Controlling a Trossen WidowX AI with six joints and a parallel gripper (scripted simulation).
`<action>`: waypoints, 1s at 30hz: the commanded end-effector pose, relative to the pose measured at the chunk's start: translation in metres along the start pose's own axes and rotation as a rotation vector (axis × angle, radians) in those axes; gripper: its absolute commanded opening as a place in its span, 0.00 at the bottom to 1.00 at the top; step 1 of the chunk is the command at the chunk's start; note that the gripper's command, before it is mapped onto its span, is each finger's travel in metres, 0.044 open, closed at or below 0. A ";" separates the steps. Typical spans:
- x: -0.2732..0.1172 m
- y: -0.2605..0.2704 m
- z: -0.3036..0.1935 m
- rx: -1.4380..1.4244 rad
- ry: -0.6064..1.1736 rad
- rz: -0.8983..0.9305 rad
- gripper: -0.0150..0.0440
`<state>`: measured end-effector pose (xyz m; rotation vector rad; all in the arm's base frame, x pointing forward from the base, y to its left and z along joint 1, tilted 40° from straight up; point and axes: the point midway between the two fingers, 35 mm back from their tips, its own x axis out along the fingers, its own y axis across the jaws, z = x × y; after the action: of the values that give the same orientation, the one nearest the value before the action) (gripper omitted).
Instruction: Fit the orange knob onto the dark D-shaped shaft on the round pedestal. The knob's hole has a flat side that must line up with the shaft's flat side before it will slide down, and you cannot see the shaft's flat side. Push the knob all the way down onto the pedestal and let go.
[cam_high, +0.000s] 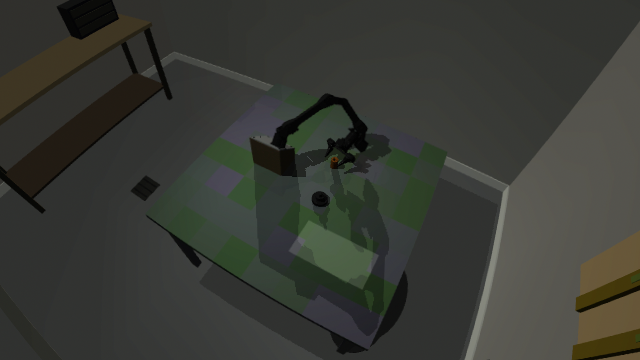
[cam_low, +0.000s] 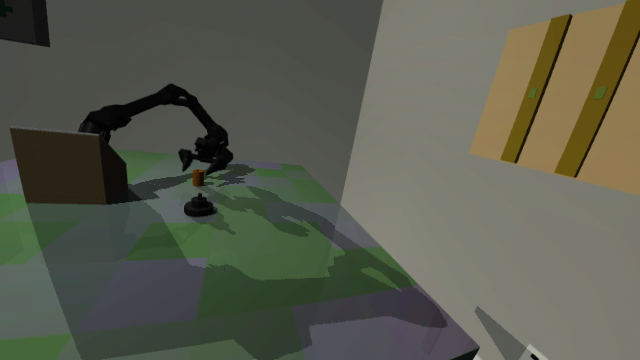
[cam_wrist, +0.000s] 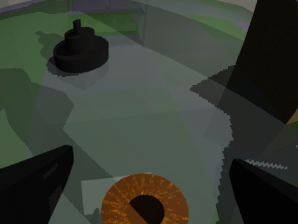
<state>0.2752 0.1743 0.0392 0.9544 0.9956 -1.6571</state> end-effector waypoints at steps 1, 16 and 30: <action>-0.027 0.001 0.050 0.012 0.007 0.011 1.00; -0.020 0.001 0.060 0.043 0.584 -0.091 1.00; -0.034 0.003 0.076 0.009 1.066 0.020 1.00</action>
<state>0.2778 0.1143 0.0954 1.8824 1.6047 -1.1211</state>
